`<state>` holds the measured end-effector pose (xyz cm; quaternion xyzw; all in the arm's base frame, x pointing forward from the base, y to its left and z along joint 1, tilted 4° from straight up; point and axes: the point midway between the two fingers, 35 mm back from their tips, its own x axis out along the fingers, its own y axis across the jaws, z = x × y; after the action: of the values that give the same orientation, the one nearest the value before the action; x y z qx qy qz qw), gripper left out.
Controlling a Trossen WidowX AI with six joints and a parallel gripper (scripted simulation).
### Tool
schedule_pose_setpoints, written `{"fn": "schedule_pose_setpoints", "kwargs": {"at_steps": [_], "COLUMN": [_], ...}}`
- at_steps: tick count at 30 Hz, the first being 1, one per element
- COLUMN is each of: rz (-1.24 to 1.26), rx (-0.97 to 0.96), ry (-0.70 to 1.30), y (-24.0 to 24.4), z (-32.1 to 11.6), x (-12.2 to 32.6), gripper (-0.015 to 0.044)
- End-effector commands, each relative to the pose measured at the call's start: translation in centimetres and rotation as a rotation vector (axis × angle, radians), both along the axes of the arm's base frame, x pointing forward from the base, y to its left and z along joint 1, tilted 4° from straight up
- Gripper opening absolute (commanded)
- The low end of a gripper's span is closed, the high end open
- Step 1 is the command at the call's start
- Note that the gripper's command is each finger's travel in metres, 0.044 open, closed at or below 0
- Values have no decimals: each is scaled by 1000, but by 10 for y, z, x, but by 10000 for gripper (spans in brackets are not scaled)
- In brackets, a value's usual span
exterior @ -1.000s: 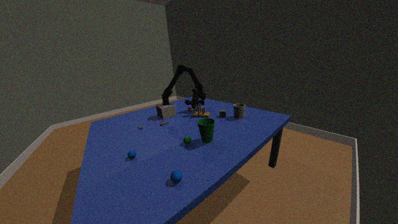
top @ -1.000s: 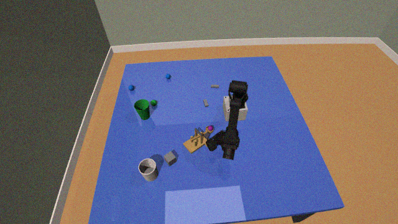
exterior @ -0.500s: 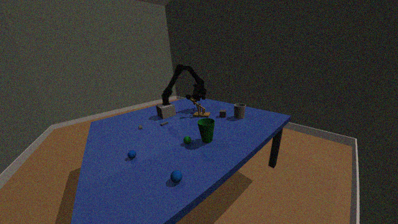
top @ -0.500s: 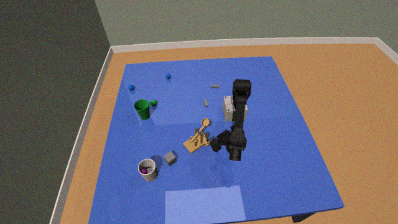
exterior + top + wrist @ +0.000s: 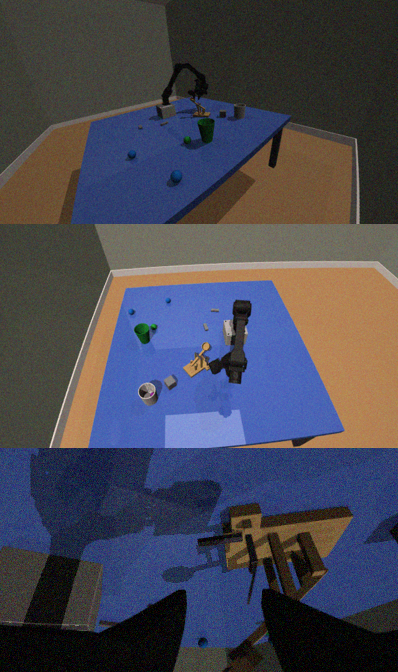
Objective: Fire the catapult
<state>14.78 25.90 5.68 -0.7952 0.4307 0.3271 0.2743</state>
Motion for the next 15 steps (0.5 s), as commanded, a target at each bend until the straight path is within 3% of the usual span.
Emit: {"fn": "schedule_pose_setpoints", "kwargs": {"at_steps": [1, 6, 15], "rz": [-92, -199, -378], "rx": [114, 242, 463], "ry": [-12, -31, -58], "y": [13, 26, 43], "z": [5, 11, 30], "x": [16, 36, 78], "gripper": [315, 440, 440]}}
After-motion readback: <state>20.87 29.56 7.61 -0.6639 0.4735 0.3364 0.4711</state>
